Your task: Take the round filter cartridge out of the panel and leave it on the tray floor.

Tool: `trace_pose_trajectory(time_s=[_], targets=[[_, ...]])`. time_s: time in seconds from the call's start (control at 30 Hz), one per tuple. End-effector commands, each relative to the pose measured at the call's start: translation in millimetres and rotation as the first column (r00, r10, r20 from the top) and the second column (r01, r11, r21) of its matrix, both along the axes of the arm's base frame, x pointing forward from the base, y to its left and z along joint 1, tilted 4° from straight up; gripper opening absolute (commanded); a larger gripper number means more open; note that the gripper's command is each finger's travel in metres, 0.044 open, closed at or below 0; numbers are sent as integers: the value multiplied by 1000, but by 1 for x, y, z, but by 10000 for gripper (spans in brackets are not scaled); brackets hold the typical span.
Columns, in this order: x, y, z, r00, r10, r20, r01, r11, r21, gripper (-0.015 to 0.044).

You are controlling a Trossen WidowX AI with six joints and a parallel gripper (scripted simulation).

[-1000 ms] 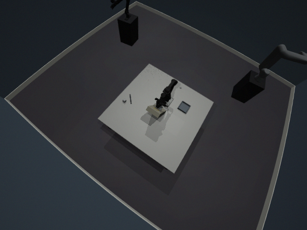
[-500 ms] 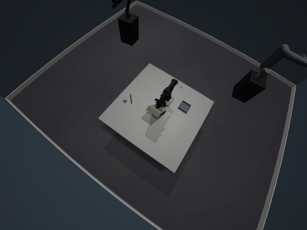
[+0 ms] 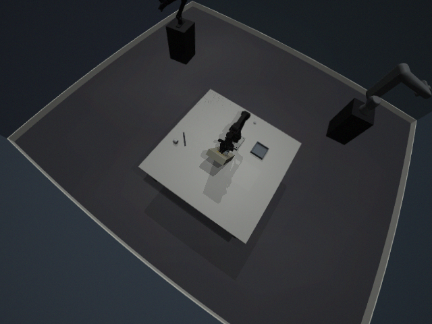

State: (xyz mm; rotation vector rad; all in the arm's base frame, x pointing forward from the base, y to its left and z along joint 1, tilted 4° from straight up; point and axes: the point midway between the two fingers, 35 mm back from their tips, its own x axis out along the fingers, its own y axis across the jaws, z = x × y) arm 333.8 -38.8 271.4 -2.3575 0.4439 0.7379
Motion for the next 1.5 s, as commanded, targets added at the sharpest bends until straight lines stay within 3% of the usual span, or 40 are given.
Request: trace_pose_trajectory(time_s=[0.0,1.47], targets=[[0,0,-2,1000,4,-5,-4,1000,-1,117],[4,0,-2,1000,4,-5,-4,1000,-1,117]])
